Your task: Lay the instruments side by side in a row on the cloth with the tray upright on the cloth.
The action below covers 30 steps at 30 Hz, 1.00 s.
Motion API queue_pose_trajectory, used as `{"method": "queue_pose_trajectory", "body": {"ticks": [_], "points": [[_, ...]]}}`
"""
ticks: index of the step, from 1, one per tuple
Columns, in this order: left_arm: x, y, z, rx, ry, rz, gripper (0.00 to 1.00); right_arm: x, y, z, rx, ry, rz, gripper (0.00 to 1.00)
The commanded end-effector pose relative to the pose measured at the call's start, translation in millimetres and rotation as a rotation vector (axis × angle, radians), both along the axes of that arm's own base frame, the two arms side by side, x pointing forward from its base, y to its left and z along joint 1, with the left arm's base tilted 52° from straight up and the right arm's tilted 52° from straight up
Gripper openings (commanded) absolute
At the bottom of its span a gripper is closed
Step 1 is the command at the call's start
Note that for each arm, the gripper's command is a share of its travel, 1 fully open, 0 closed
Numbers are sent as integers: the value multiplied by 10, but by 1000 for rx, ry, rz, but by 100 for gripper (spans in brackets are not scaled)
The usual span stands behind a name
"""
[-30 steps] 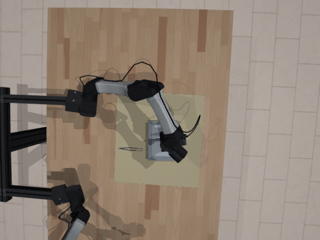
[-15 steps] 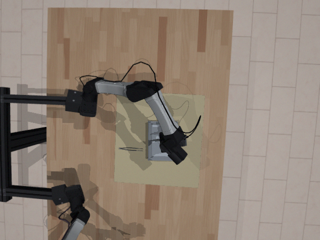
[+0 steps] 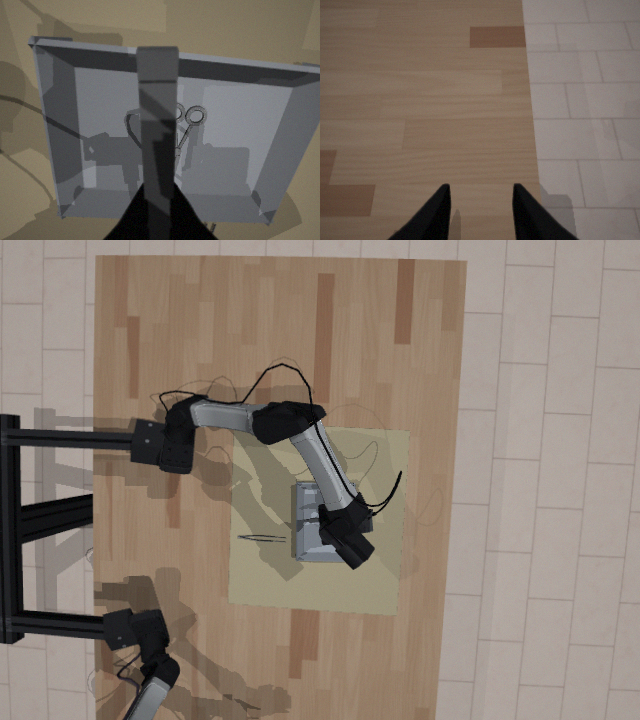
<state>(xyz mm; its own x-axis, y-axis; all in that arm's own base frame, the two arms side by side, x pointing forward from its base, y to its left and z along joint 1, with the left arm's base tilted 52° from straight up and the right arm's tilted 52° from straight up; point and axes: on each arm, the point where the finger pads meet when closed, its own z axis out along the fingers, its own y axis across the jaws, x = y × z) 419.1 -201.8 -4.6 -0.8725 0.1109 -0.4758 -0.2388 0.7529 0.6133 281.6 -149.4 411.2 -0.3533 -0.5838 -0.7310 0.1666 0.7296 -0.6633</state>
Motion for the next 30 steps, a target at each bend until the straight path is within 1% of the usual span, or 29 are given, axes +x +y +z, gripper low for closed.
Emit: {"method": "queue_pose_trajectory", "body": {"ticks": [1,4,6,7,8,9,12,14,15,18,21,24,27,29,30], "points": [[-215,-214,-190,14,37,-54,0,-12,29,54,-11,-13,6,33],[-271,-250,-282,-10,35,-51,0,-12,29,54,-11,-13,6,33],[-347,-236,-399,-18,45,-44,0,-12,29,54,-11,-13,6,33],[-376,-255,-412,-33,38,-43,0,-12,29,54,-11,-13,6,33],[-368,-291,-315,-64,14,-40,0,-12,29,54,-11,-13,6,33],[-401,-287,-349,-69,15,-39,0,-12,29,54,-11,-13,6,33],[-550,-252,-541,-60,40,-40,0,-12,29,54,-11,-13,6,33],[-550,-252,-541,-60,40,-40,0,-12,29,54,-11,-13,6,33],[-573,-186,-614,-39,51,-38,0,-12,29,54,-11,-13,6,33],[-802,-110,-898,-16,103,-38,0,-12,29,54,-11,-13,6,33],[-957,-53,-1022,-17,122,-33,0,-12,29,54,-11,-13,6,33],[-1086,-14,-1080,-28,128,-29,0,-12,29,54,-11,-13,6,33],[-1285,123,-1281,-2,165,-21,0,-12,29,54,-11,-13,6,33],[-1387,181,-1336,-1,176,-17,0,-12,29,54,-11,-13,6,33],[-1387,181,-1336,-1,176,-17,0,-12,29,54,-11,-13,6,33]]}}
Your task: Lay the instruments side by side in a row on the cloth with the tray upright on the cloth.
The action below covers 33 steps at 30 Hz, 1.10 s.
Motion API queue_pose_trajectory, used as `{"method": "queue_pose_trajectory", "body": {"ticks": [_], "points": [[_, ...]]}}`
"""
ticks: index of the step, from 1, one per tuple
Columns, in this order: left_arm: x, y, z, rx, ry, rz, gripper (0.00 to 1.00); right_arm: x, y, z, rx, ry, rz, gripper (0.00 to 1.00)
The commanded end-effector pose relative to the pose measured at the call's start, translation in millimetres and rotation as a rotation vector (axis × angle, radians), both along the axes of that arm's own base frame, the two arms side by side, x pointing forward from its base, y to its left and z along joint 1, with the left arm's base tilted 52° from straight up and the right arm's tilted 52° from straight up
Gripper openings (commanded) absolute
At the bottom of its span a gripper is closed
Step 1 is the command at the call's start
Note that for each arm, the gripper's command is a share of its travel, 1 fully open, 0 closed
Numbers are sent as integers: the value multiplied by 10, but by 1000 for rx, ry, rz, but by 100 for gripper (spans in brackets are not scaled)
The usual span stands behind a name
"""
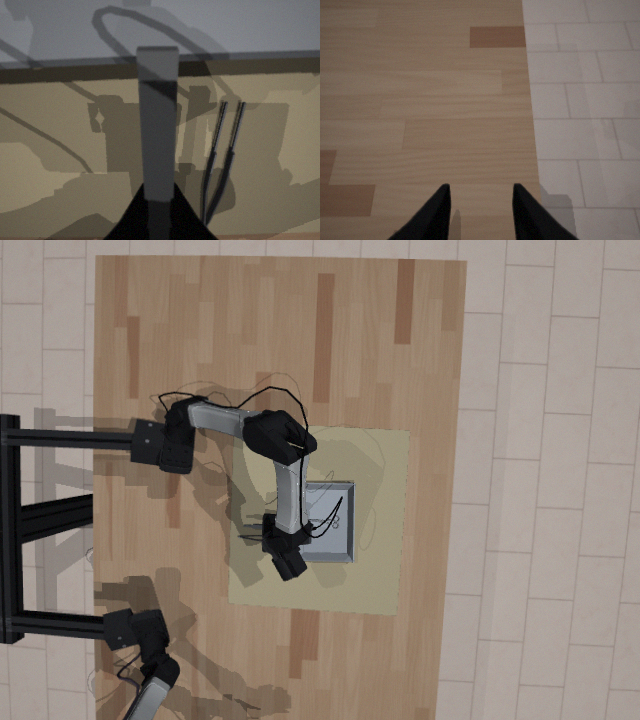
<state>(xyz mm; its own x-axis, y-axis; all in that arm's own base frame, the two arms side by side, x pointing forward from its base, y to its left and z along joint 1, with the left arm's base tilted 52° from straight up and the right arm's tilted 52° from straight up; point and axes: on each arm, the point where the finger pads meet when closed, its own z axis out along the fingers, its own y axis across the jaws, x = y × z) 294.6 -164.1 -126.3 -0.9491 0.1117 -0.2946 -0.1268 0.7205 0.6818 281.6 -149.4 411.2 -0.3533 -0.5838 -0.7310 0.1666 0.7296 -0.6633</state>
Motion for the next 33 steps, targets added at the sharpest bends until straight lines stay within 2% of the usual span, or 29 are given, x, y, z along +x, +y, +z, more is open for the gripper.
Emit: {"method": "queue_pose_trajectory", "body": {"ticks": [1,2,5,9,10,11,15,18,19,21,25,27,31,33], "points": [[-141,-195,-120,-48,-17,-31,0,-12,29,54,-11,-13,6,33],[-90,-219,-17,-72,-41,-25,0,-12,29,54,-11,-13,6,33],[-255,-143,-116,-68,-22,-25,0,-12,29,54,-11,-13,6,33],[-279,-121,-107,-63,-21,-30,0,-12,29,54,-11,-13,6,33],[-256,-128,-88,-55,-25,-36,0,-12,29,54,-11,-13,6,33],[-434,81,-222,24,49,-36,0,-12,29,54,-11,-13,6,33],[-355,11,-188,2,22,-49,0,-12,29,54,-11,-13,6,33],[-349,100,-203,16,27,-36,0,-12,29,54,-11,-13,6,33],[-261,109,-201,-4,18,-7,0,-12,29,54,-11,-13,6,33],[-276,313,-248,26,37,26,0,-12,29,54,-11,-13,6,33],[-184,191,-211,-6,10,13,0,-12,29,54,-11,-13,6,33],[-262,355,-284,28,40,26,0,-12,29,54,-11,-13,6,33],[-163,295,-242,0,15,27,0,-12,29,54,-11,-13,6,33],[-251,373,-320,29,40,18,0,-12,29,54,-11,-13,6,33]]}}
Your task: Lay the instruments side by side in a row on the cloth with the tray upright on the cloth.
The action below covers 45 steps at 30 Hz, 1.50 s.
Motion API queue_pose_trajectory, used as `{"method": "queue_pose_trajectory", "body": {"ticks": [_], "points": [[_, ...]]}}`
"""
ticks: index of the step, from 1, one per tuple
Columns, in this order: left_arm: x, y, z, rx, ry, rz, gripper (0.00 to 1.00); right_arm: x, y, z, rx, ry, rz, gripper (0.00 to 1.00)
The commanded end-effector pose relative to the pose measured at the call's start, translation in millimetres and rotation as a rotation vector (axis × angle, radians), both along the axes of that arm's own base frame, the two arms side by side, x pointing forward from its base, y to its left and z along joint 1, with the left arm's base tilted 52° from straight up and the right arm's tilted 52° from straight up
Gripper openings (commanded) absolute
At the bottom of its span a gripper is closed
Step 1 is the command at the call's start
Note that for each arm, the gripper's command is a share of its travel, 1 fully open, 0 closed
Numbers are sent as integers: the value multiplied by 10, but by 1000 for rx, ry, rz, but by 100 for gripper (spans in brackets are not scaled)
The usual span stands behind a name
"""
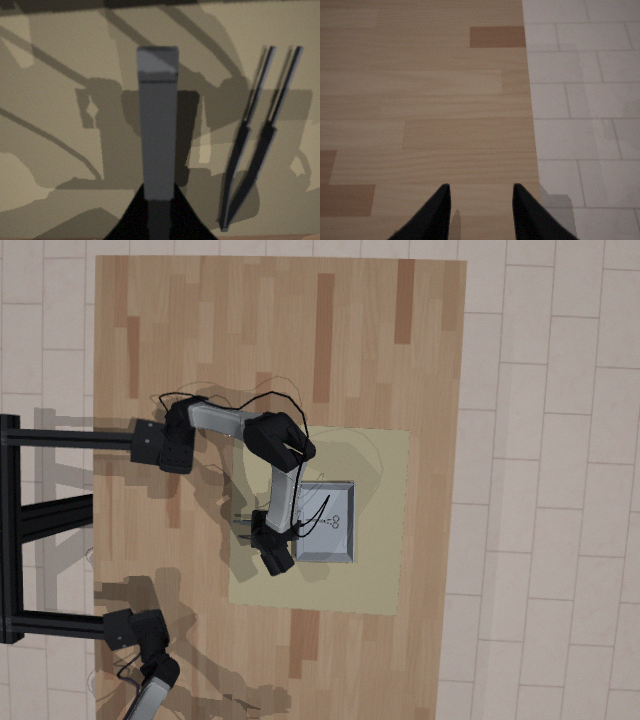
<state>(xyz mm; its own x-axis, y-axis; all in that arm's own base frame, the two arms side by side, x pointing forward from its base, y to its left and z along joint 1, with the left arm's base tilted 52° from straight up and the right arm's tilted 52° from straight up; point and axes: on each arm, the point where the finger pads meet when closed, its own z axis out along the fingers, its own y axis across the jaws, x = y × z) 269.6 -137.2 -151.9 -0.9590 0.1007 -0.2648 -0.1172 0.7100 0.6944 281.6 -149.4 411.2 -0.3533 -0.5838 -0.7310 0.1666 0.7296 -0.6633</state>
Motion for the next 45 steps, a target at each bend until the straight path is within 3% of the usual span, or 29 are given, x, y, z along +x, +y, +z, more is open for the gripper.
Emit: {"method": "queue_pose_trajectory", "body": {"ticks": [1,3,5,8,15,20,22,26,29,33,45], "points": [[-1,103,-64,16,11,2,0,-12,29,54,-11,-13,6,33],[107,-89,21,-30,-27,-14,0,-12,29,54,-11,-13,6,33],[189,-23,38,-38,-38,16,0,-12,29,54,-11,-13,6,33],[23,109,-88,12,8,-2,0,-12,29,54,-11,-13,6,33],[72,198,-109,9,6,17,0,-12,29,54,-11,-13,6,33],[99,44,-72,-12,-13,-21,0,-12,29,54,-11,-13,6,33],[108,220,-131,4,2,20,0,-12,29,54,-11,-13,6,33],[172,102,-97,-19,-20,-2,0,-12,29,54,-11,-13,6,33],[93,290,-192,15,13,18,0,-12,29,54,-11,-13,6,33],[212,131,-100,-24,-27,2,0,-12,29,54,-11,-13,6,33],[164,181,-129,-18,-8,11,0,-12,29,54,-11,-13,6,33]]}}
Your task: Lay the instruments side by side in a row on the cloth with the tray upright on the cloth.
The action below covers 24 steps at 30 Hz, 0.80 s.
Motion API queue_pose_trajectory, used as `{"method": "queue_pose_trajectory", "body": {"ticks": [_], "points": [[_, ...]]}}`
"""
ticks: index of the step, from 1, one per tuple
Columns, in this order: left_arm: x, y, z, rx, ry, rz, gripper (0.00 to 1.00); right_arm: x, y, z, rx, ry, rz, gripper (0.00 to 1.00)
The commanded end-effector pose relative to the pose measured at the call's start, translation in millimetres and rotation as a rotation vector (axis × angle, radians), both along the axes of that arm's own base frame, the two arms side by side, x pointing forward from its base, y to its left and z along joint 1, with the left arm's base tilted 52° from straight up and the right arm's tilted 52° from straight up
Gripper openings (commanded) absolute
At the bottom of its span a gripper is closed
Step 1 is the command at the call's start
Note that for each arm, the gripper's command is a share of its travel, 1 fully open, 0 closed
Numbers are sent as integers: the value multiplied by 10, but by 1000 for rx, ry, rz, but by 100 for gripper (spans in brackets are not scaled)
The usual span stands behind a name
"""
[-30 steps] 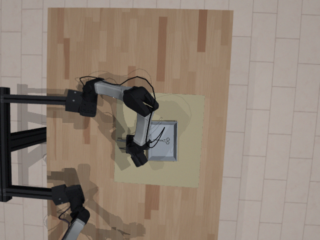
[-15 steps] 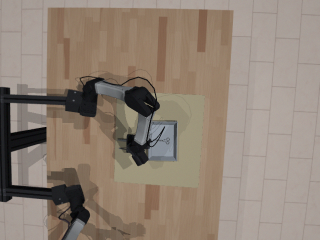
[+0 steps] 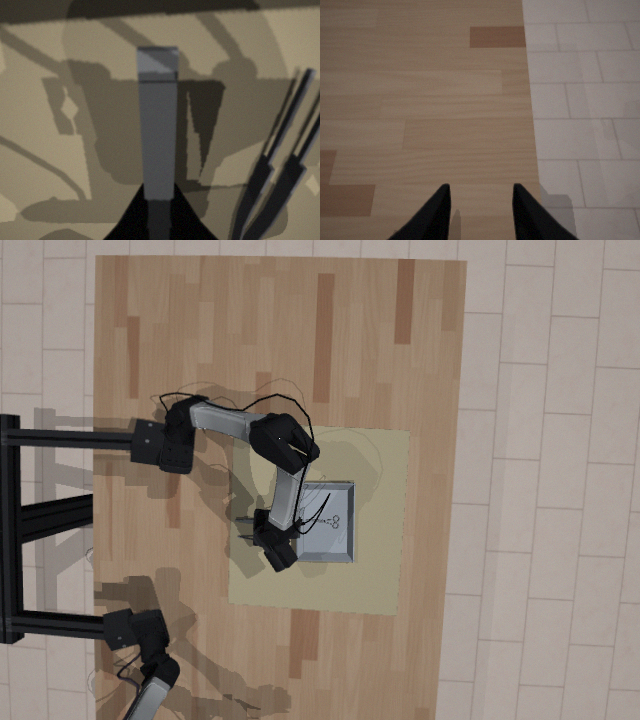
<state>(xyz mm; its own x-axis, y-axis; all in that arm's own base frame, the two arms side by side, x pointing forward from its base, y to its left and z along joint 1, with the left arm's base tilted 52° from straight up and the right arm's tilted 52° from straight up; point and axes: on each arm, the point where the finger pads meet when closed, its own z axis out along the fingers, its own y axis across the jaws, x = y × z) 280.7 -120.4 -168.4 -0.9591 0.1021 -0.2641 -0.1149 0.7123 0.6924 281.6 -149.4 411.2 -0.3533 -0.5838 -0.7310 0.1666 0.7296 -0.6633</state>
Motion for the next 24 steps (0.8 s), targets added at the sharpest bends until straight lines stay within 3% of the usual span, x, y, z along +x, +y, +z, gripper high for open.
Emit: {"method": "queue_pose_trajectory", "body": {"ticks": [1,12,13,24], "points": [[48,38,32,-11,-7,17,0,-12,29,54,-11,-13,6,33],[15,71,-27,-2,26,45,0,-12,29,54,-11,-13,6,33],[36,-66,52,-16,-4,-7,22,-12,29,54,-11,-13,6,33],[9,-46,52,-7,0,-11,22,-12,29,54,-11,-13,6,33]]}}
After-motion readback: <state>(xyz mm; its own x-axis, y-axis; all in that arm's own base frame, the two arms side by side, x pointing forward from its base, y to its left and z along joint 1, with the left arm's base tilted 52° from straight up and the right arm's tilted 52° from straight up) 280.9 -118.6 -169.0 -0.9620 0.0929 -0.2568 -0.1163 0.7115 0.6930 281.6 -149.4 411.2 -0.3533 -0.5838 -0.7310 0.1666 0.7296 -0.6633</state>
